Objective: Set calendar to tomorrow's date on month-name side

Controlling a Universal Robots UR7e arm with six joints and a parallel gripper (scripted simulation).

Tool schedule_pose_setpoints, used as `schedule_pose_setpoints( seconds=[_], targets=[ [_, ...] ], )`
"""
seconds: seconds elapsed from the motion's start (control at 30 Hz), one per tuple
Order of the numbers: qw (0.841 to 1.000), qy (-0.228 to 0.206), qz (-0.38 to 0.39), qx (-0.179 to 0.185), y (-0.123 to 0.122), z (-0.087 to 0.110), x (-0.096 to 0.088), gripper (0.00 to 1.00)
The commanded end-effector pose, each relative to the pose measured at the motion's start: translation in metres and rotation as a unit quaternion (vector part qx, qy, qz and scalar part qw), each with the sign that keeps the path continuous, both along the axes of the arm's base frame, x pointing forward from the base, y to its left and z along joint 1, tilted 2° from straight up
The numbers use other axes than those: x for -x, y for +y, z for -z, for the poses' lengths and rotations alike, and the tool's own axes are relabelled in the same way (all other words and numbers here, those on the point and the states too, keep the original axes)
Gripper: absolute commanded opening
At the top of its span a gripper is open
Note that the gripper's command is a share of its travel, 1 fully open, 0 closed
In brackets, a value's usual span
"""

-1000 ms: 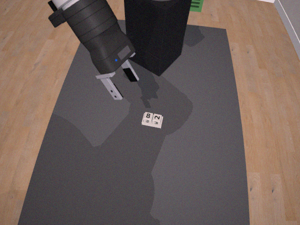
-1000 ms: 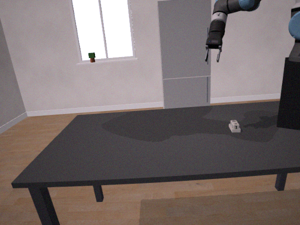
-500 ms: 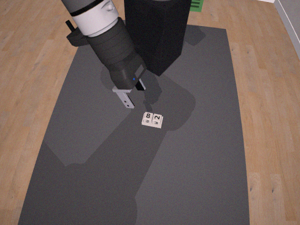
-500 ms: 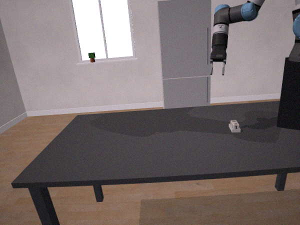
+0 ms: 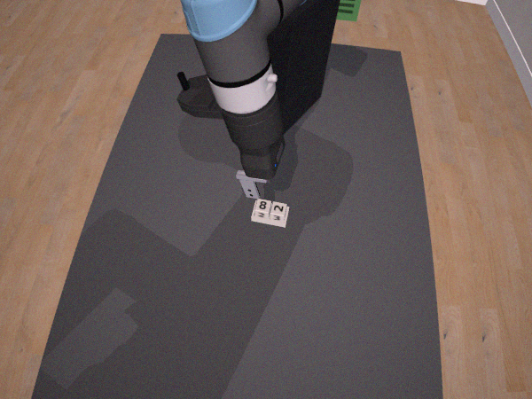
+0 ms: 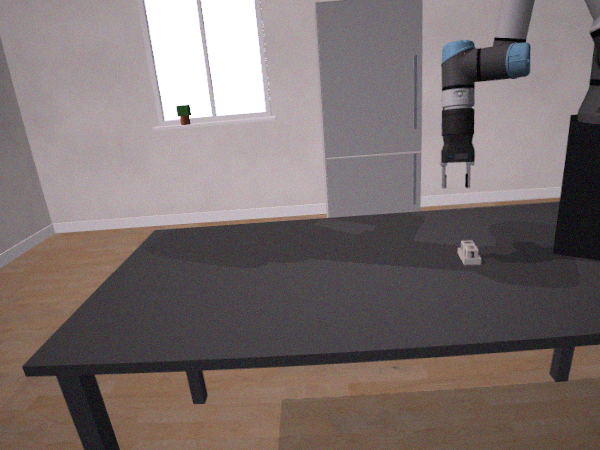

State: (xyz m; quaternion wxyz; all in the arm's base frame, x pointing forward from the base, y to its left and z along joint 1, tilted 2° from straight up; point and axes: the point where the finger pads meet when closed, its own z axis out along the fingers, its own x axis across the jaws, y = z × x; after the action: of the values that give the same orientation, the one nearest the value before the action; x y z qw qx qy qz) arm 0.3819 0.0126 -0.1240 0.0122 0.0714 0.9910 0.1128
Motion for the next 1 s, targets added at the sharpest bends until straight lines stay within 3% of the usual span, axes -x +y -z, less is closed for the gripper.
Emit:
schedule_pose_setpoints(
  seconds=[0.0,0.3,0.97],
  targets=[
    [0.999,0.0,-0.01,0.031,0.002,0.017,0.008,1.0],
    [0.995,0.007,-0.037,0.094,0.006,0.042,0.037,1.0],
    [0.994,0.008,-0.039,0.099,0.006,0.047,0.038,1.0]
  ],
)
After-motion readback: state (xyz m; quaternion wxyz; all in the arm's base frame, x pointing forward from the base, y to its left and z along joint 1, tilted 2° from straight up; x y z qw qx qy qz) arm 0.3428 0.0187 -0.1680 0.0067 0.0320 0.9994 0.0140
